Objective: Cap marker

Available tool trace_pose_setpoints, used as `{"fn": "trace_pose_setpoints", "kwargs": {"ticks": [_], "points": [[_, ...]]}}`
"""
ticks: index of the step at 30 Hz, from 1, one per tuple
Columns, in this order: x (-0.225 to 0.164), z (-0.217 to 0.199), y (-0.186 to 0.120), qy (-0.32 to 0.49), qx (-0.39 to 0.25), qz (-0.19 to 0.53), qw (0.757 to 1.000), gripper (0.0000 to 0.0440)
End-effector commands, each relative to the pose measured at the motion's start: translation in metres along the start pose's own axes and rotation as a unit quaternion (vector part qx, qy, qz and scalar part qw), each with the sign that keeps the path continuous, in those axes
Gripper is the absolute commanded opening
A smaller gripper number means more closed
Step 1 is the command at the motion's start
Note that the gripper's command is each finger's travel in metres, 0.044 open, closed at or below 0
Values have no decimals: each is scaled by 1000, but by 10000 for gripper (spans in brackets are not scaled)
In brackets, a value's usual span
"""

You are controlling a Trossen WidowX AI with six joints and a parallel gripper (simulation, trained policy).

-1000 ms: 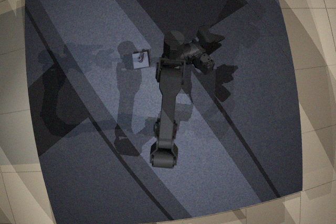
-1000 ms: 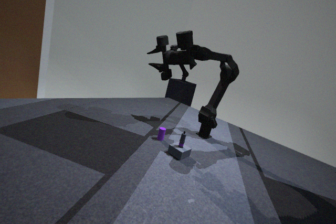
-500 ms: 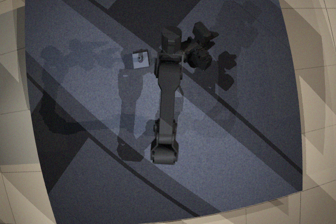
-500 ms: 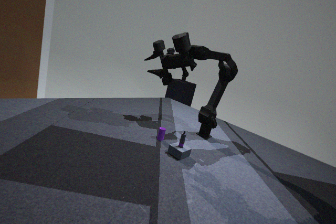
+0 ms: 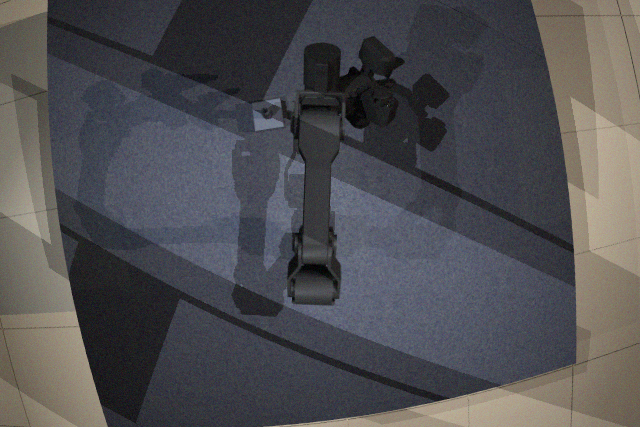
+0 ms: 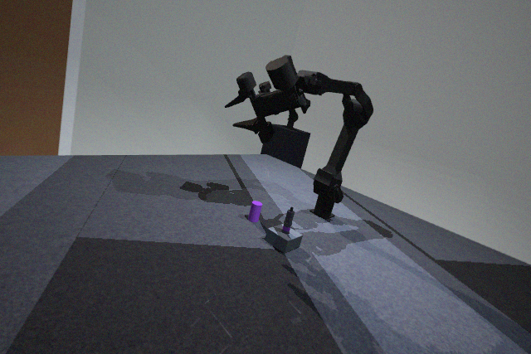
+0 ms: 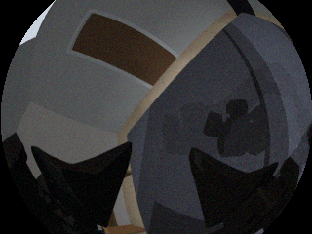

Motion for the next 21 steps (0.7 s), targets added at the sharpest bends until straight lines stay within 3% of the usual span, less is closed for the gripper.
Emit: {"fn": "trace_pose_setpoints", "kwargs": {"ticks": [1, 21], "points": [[-5, 0, 0, -1, -11, 15, 1000, 268], [-32, -17, 6, -31, -98, 76, 992, 294]]}}
Point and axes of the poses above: the point midway between the two fingers, 35 mm back from their tips, its own y axis out along the fingers, its own z axis across the jaws, x = y × z, the point moved 8 cm from there along -y, back along the fingers, and after that the axes turned 10 degrees about -y, right-handed, at the moved point
